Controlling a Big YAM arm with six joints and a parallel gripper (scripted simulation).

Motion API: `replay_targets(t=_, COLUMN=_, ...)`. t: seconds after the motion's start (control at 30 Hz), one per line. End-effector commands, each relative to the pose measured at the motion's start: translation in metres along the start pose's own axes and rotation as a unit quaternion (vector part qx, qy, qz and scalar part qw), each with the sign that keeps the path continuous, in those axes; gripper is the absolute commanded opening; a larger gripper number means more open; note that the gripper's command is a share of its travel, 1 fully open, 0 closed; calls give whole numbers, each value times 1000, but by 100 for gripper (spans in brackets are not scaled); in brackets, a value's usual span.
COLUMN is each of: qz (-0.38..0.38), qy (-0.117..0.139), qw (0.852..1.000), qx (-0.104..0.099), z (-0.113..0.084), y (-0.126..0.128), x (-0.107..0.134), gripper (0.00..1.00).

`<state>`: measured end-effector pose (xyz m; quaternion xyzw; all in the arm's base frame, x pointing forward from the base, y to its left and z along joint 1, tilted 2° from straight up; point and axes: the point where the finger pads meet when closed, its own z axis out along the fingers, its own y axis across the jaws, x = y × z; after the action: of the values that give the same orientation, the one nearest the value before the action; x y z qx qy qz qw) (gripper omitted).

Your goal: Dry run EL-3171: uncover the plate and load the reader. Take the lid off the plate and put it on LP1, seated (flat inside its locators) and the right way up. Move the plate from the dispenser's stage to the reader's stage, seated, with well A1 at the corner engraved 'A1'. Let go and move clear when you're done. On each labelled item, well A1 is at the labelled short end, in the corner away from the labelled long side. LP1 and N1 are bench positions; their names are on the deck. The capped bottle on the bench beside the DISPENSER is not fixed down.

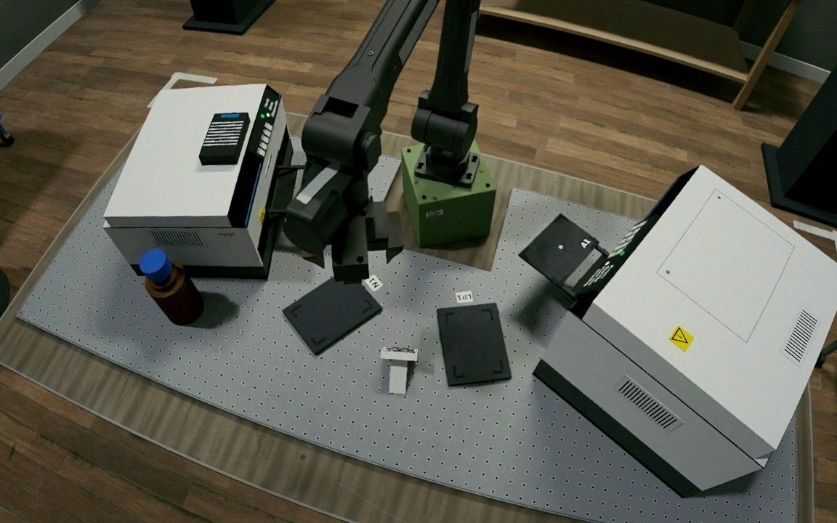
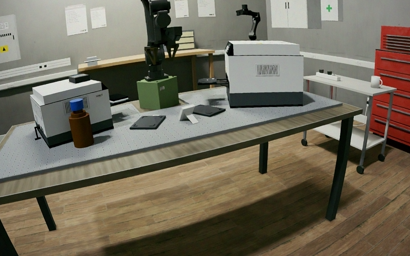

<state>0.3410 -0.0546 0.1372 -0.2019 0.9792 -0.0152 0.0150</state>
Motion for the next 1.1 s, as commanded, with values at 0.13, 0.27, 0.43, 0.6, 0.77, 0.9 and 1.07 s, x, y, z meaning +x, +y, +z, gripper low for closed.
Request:
replay_targets(t=0.13, qz=47, qy=-22, qw=998, qx=19, z=-10, y=13, x=2, gripper=100)
replay_targets(t=0.27, qz=55, qy=-18, qw=998, qx=8, z=-3, y=33, x=14, gripper=100)
replay_targets(t=0.43, qz=118, qy=-39, qw=992, qx=21, z=-11, y=41, x=19, gripper=100)
replay_targets(t=0.6, qz=147, qy=-35, qw=988, qx=19, z=-2, y=54, x=30, gripper=100)
replay_targets(t=0.77, qz=131, qy=-16, qw=991, qx=5, z=13, y=70, x=46, gripper=100)
replay_targets(t=0.9, qz=203, qy=-27, qw=979, qx=11, z=14, y=79, x=55, gripper=100)
replay_targets(t=1.07, qz=236, qy=-33, qw=971, qx=13, z=20, y=90, x=64, gripper=100)
